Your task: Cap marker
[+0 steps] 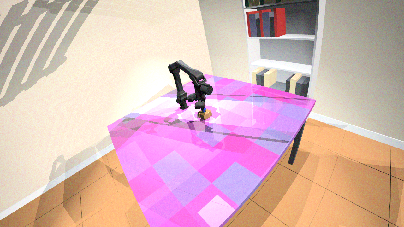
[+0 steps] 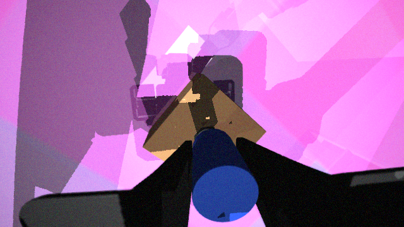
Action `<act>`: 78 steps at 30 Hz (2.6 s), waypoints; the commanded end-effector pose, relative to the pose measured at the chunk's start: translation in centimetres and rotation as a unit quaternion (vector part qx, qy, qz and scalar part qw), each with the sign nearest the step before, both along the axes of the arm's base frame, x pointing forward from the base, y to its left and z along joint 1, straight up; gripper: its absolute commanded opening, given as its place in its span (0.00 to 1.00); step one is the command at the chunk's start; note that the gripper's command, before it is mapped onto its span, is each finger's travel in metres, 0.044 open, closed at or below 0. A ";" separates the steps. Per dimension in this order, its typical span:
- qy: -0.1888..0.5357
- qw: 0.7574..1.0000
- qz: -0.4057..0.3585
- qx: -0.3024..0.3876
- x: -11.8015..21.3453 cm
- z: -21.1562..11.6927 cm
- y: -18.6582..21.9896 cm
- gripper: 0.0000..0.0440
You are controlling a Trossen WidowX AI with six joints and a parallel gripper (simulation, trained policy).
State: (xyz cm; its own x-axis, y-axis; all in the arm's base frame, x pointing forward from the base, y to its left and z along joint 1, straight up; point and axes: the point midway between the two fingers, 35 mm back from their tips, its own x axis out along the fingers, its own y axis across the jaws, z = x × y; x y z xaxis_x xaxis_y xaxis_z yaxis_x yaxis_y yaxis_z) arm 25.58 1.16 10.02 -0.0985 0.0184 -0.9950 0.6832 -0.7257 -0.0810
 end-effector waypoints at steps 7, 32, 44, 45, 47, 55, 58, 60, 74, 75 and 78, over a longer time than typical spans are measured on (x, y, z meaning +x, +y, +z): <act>0.013 1.000 0.020 -0.020 -0.2 -1.9 -0.9 0.21; -0.004 0.999 0.046 -0.029 0.2 -2.0 -1.4 0.30; -0.022 0.997 0.065 -0.035 0.5 -1.6 -1.5 0.35; -0.025 0.997 0.068 -0.036 0.6 -1.5 -1.6 0.36; -0.020 0.997 0.068 -0.035 0.2 -1.6 -1.6 0.40; -0.023 0.996 0.074 -0.033 -0.5 -1.2 -1.4 0.82; -0.034 0.996 0.076 -0.035 -0.5 -0.8 -1.5 0.99; -0.044 0.996 0.076 -0.036 -0.3 -0.5 -1.5 1.00; -0.082 0.993 0.072 -0.043 0.0 3.6 -1.7 1.00; -0.084 0.993 0.072 -0.043 0.0 3.8 -1.7 1.00; -0.090 0.992 0.072 -0.043 -0.1 4.4 -1.7 1.00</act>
State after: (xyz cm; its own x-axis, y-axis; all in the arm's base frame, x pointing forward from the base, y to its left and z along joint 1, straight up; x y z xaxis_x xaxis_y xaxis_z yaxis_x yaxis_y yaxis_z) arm 25.55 -0.43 13.97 0.0781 -0.0636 -0.9949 0.7755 -0.6233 0.1007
